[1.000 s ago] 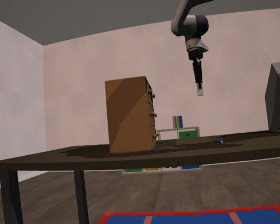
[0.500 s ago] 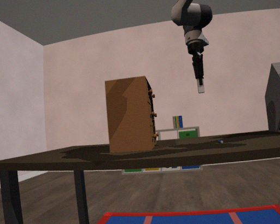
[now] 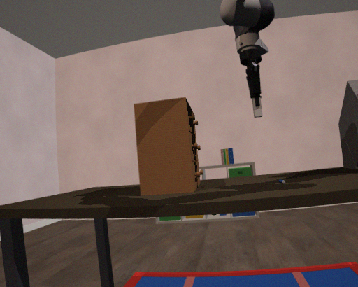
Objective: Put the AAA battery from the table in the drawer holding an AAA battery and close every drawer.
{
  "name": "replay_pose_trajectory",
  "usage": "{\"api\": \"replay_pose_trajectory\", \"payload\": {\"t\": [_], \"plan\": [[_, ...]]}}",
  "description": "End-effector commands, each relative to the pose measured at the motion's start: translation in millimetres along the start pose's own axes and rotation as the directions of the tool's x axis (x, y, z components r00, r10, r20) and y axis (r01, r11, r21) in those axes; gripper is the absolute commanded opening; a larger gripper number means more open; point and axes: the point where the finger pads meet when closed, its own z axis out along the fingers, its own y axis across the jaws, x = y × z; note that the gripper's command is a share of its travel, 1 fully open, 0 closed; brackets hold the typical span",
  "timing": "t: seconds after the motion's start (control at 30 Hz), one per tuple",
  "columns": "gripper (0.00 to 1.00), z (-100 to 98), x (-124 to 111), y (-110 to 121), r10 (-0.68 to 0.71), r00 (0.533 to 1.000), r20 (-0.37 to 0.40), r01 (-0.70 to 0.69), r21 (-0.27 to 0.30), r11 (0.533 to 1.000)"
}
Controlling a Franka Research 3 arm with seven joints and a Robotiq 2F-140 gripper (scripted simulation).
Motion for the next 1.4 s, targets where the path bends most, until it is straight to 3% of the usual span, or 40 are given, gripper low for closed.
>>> {"api": "replay_pose_trajectory", "payload": {"t": [0.0,0.27,0.6,0.67,0.9,1.17,1.23,1.37], "plan": [[0.0,0.1,1,-2,0.04,0.999,0.002,-0.04,0.008,0.999],[0.0,4.7,-3,-2,0.04,0.998,0.05,-0.04,0.008,0.999],[0.0,25.3,-24,-3,0.037,0.965,0.261,-0.04,0.008,0.999],[0.0,25.3,-24,-3,0.037,0.965,0.261,-0.04,0.008,0.999],[0.0,43.7,-43,-4,0.033,0.897,0.441,-0.04,0.008,0.999],[0.0,65.3,-64,-5,0.026,0.777,0.63,-0.04,0.008,0.999],[0.0,65.3,-64,-5,0.026,0.777,0.63,-0.04,0.008,0.999],[0.0,75.3,-75,-6,0.023,0.707,0.707,-0.04,0.008,0.999]]}}
